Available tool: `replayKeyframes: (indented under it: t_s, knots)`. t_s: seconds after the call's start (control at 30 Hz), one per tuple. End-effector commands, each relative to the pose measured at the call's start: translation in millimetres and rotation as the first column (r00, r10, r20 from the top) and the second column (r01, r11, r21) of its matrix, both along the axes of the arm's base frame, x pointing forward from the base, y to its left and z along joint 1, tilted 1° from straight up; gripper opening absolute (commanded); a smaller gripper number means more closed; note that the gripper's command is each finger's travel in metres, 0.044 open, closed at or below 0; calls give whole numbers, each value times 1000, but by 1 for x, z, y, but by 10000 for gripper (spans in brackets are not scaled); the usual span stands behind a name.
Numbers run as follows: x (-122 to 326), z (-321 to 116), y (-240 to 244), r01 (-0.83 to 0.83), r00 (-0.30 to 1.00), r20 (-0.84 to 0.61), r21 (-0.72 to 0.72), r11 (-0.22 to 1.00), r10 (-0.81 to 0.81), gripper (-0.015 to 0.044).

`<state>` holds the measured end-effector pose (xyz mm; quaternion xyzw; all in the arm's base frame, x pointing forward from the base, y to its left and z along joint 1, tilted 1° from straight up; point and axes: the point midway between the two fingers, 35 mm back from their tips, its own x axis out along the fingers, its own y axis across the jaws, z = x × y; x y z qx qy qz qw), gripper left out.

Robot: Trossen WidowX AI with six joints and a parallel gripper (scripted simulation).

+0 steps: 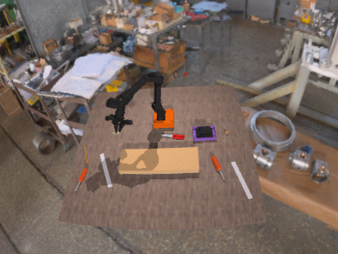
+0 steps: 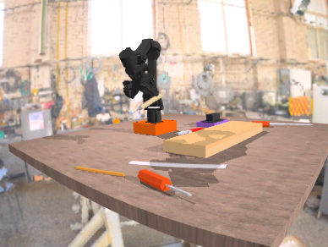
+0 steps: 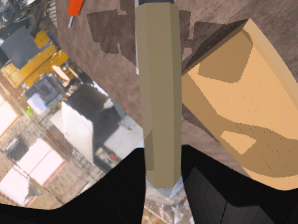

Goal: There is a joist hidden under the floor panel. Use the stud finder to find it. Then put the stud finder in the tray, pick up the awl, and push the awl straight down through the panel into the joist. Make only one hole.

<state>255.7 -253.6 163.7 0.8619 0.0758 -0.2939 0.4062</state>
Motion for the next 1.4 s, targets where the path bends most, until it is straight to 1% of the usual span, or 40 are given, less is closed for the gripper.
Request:
replayKeyframes:
  t_s: [0.0, 0.23, 0.47, 0.7, 0.93, 0.97, 1.0, 1.1, 1.37]
  knots:
    - [2, 8, 0, 43, 997, 68, 82, 996, -48, 0]
    - [5, 22, 0, 94, 976, 168, 251, 963, -139, 0]
    - [6, 36, 2, 101, 946, 239, 421, 901, -218, 0]
    - [6, 49, 6, 74, 917, 281, 579, 812, -283, 0]
    - [3, 61, 12, 24, 895, 295, 716, 698, -333, 0]
    - [3, 63, 13, 17, 893, 295, 730, 683, -338, 0]
    - [4, 57, 10, 42, 900, 290, 686, 727, -326, 0]
    - [10, 56, 15, 28, 906, 290, 685, 728, -308, 0]
    - [41, 48, 48, -55, 938, 288, 678, 733, -196, 0]
